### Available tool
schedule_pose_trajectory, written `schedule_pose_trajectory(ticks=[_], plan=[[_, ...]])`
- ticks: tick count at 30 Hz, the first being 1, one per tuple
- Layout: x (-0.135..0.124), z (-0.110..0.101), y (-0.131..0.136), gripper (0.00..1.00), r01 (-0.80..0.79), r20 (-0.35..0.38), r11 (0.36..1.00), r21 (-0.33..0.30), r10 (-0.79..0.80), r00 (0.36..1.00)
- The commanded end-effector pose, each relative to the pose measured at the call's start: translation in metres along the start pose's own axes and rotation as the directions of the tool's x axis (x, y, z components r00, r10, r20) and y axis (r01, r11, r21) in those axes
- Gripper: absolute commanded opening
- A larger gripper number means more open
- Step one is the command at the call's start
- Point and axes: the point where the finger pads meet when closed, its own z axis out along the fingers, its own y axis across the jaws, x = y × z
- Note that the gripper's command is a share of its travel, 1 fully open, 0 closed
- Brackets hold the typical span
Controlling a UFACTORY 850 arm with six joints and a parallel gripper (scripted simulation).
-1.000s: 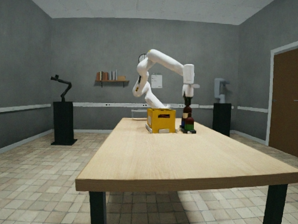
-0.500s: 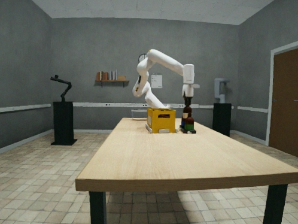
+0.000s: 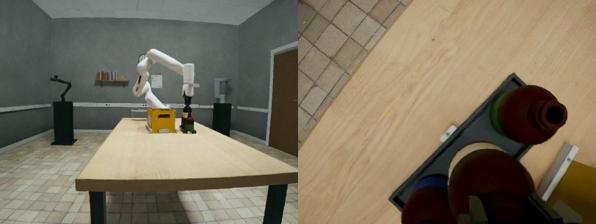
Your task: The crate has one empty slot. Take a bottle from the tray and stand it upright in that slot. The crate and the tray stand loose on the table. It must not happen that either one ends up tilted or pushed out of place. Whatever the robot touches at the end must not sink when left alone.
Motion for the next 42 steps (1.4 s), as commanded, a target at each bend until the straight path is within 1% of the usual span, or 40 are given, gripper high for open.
schedule_pose_trajectory(ticks=[1,29,42], plan=[[0.001,-0.002,0.0,0.0,-0.001,-0.002,1.0,0.0,0.001,1.0],[0.0,-0.031,0.0,0.0,-0.001,-0.002,1.0,0.0,0.001,1.0],[0.0,-0.036,0.0,0.0,-0.001,-0.002,1.0,0.0,0.001,1.0]])
